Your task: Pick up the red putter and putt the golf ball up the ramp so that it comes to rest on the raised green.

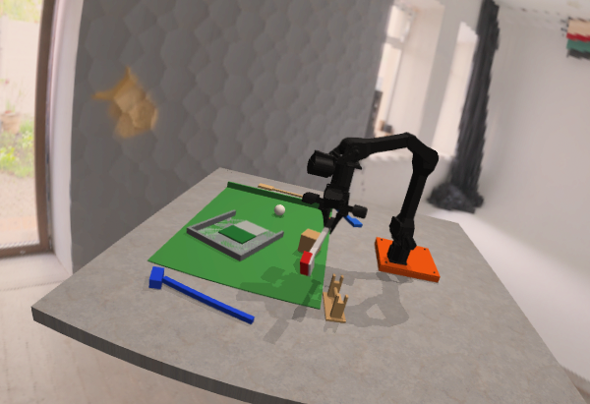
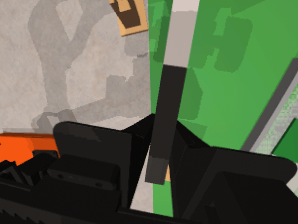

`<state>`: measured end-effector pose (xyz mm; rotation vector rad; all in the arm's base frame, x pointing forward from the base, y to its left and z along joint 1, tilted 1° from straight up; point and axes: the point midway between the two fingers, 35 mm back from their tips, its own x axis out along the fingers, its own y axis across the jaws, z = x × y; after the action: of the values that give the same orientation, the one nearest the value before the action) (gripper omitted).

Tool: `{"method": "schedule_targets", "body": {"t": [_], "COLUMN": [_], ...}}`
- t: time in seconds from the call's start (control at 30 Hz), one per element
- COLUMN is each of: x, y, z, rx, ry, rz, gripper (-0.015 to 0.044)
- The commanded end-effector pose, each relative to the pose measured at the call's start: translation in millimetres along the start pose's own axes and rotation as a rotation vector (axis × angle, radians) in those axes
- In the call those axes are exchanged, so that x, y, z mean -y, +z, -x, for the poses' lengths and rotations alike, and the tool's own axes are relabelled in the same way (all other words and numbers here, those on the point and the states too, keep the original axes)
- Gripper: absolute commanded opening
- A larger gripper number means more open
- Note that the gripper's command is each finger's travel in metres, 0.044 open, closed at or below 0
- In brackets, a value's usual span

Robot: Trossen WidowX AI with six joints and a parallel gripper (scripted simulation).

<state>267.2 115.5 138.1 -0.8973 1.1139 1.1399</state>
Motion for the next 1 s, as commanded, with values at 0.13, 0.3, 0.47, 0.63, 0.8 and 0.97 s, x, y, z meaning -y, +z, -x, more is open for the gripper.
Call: {"method": "schedule_targets", "body": {"t": [0.13, 0.3, 0.47, 0.63, 0.8, 0.97], "x": [23.1, 35.0, 44.5, 51.4, 55.7, 55.3], "y": [-32.1, -56.4, -81.8, -107.9, -134.6, -160.2], "z": [11.0, 18.1, 25.5, 33.1, 40.8, 48.1], "rx": [-0.024, -0.04, -0.056, -0.071, -0.085, -0.1], "ry": [-0.034, -0.055, -0.075, -0.094, -0.113, -0.134], "rz": [-0.213, -0.357, -0.501, -0.644, -0.788, -0.932], "gripper": [0.0, 0.0, 0.0, 0.0, 0.0, 0.0]}}
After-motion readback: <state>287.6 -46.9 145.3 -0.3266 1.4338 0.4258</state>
